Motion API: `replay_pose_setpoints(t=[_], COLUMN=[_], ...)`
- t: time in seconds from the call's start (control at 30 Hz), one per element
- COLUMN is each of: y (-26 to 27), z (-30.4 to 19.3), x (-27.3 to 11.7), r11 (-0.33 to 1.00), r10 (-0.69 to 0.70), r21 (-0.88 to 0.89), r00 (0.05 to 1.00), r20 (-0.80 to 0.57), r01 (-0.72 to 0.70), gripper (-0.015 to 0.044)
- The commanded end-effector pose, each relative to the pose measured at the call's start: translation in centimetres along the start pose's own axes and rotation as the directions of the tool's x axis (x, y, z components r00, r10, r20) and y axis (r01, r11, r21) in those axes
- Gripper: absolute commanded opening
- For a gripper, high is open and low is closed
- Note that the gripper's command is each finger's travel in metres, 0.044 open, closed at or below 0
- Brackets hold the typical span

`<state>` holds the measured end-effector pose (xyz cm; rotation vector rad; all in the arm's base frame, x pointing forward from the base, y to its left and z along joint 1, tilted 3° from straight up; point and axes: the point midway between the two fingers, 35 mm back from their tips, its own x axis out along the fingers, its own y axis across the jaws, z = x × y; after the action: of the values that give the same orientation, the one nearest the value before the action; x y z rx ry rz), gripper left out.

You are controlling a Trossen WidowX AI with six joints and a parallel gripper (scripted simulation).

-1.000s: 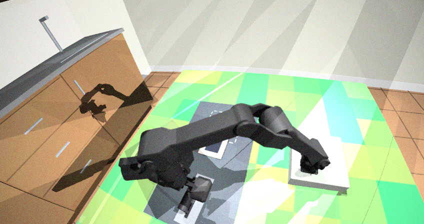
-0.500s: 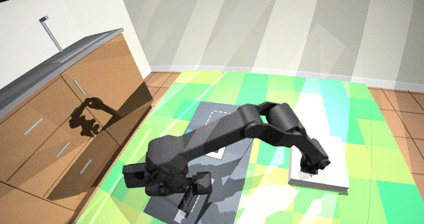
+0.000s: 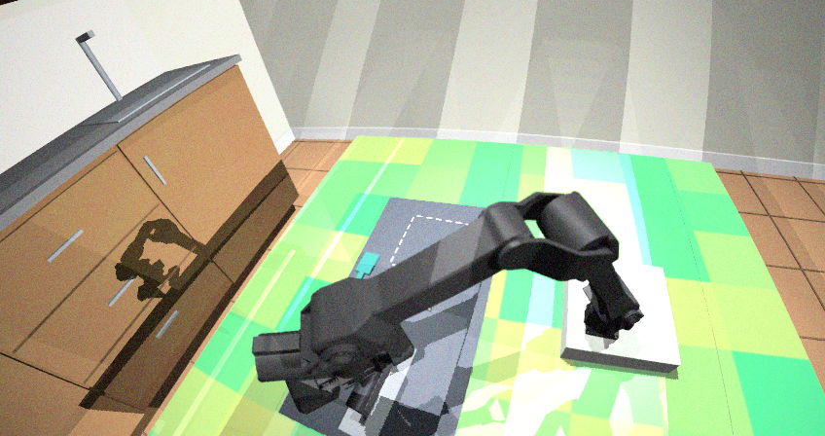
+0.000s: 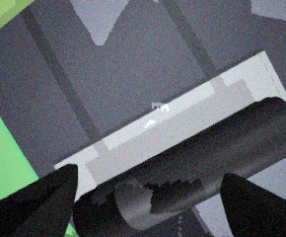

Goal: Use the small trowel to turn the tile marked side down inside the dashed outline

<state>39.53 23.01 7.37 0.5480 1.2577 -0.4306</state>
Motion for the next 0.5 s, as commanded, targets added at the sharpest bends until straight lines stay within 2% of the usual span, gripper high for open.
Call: replay_pose_setpoints(t=[0.0, 0.47], y=[0.01, -0.36], z=[-0.13, -0.72], x=[-0.08, 0.27], r11=[0.993, 0.840], r10=[0.022, 0.094], r21=[-0.115, -0.542], r00=[0.999, 0.986], r20=[0.031, 0.141], r01=[-0.018, -0.002], gripper=[0.0300, 0.0300])
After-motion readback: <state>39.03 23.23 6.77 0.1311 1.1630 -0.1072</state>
